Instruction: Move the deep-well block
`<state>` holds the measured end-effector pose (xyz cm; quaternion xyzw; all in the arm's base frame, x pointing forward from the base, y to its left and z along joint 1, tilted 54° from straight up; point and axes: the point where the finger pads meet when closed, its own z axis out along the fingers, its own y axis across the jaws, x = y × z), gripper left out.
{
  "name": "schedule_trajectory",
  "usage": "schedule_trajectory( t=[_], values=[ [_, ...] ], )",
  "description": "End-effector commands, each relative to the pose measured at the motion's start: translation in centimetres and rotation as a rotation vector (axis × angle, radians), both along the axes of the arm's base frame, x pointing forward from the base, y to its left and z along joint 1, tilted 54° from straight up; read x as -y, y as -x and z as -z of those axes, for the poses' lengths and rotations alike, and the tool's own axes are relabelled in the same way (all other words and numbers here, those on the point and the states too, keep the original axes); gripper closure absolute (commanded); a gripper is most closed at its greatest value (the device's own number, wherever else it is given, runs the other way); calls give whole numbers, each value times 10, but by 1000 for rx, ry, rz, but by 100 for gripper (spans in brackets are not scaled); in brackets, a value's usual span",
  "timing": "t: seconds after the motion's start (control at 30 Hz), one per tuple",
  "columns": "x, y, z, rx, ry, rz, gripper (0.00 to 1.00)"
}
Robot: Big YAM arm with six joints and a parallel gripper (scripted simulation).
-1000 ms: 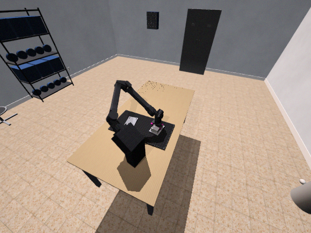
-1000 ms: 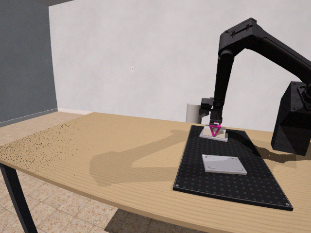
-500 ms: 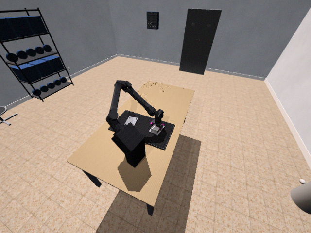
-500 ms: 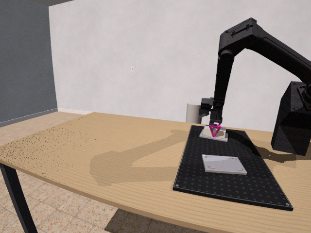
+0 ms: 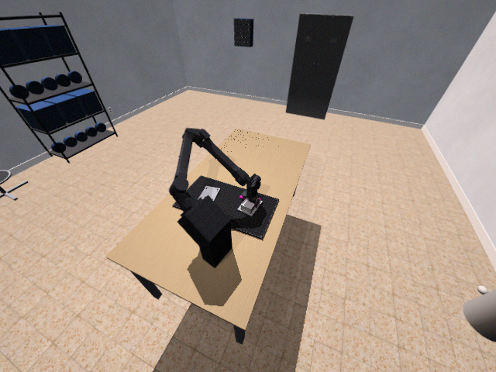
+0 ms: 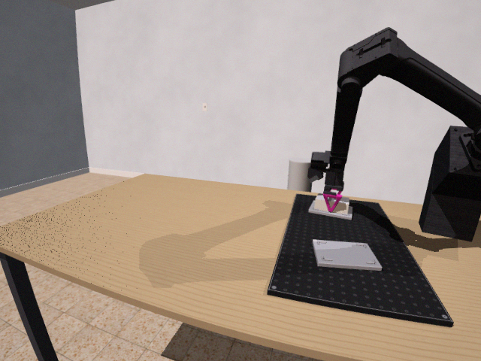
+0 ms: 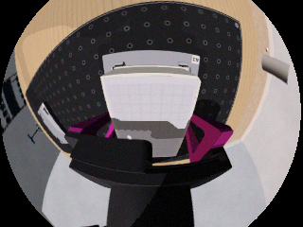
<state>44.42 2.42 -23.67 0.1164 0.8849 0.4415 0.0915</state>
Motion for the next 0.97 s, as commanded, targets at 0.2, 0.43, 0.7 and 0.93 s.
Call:
schedule_trajectory(
  t=[0.2, 0.43, 0.7, 0.93],
  values=[
    [27, -1, -18, 17, 6, 25, 0],
    [37, 2, -26, 20, 7, 25, 0],
    [35, 14, -15, -13, -4, 25, 0],
    [35, 14, -15, -13, -4, 25, 0]
  ],
)
